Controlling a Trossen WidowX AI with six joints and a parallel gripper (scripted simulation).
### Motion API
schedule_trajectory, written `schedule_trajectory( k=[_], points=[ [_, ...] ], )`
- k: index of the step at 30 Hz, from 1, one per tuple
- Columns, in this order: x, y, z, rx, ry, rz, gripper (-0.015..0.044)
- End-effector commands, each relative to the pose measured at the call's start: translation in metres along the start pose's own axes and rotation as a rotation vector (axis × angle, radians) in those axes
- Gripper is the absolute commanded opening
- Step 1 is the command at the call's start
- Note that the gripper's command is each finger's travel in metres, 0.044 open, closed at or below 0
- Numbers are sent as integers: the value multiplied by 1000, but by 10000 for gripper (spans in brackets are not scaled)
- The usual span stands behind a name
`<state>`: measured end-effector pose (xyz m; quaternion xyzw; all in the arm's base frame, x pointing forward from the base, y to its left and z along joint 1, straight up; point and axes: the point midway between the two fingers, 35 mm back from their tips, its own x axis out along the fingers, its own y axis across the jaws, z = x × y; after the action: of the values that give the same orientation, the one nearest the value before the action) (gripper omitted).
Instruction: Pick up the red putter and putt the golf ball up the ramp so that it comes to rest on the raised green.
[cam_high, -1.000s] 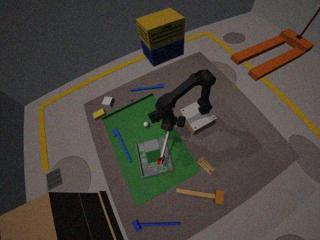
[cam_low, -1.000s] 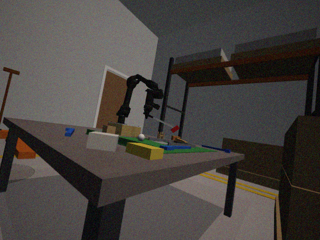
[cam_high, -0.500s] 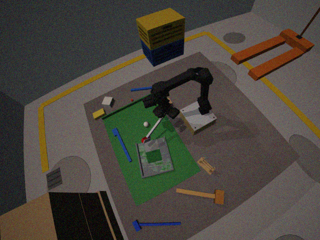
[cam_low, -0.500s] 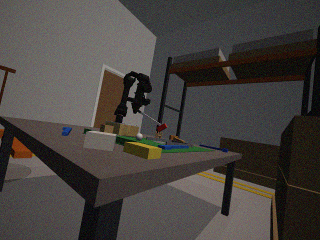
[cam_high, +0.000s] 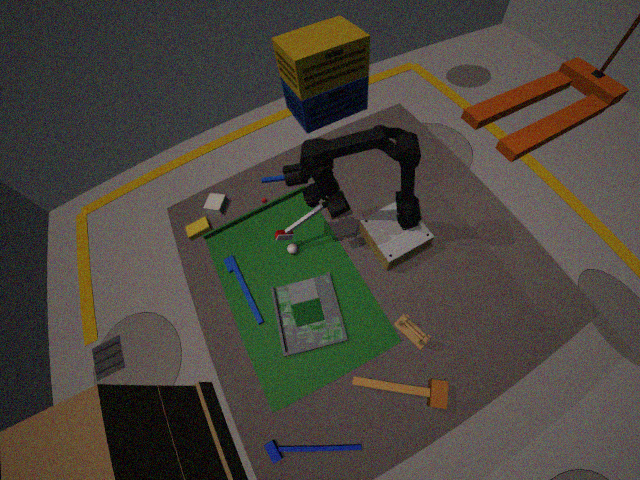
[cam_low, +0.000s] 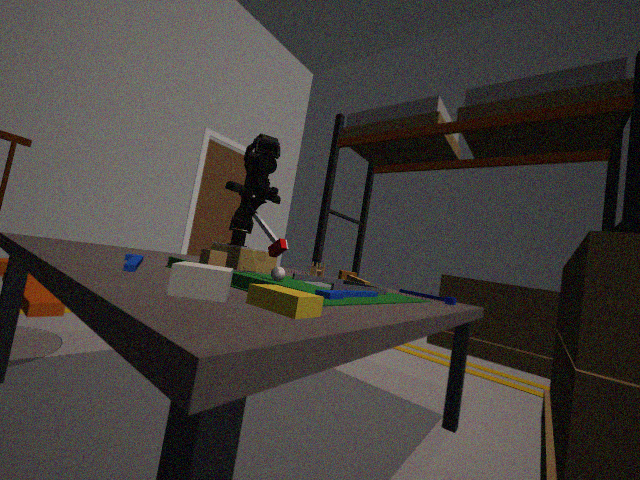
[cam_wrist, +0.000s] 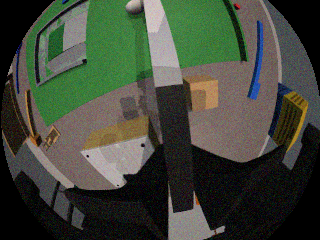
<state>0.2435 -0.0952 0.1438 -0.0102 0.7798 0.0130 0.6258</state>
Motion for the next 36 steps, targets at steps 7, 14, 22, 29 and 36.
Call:
schedule_trajectory(
  k=[7,14,22,29,36],
  points=[
    [-3,-14,-7,92,11,-2,0],
    [20,-14,-1,92,11,-2,0],
    [35,-14,2,92,11,-2,0],
    [44,-15,5,92,11,-2,0],
    [55,-15,7,92,11,-2,0]
  ],
)
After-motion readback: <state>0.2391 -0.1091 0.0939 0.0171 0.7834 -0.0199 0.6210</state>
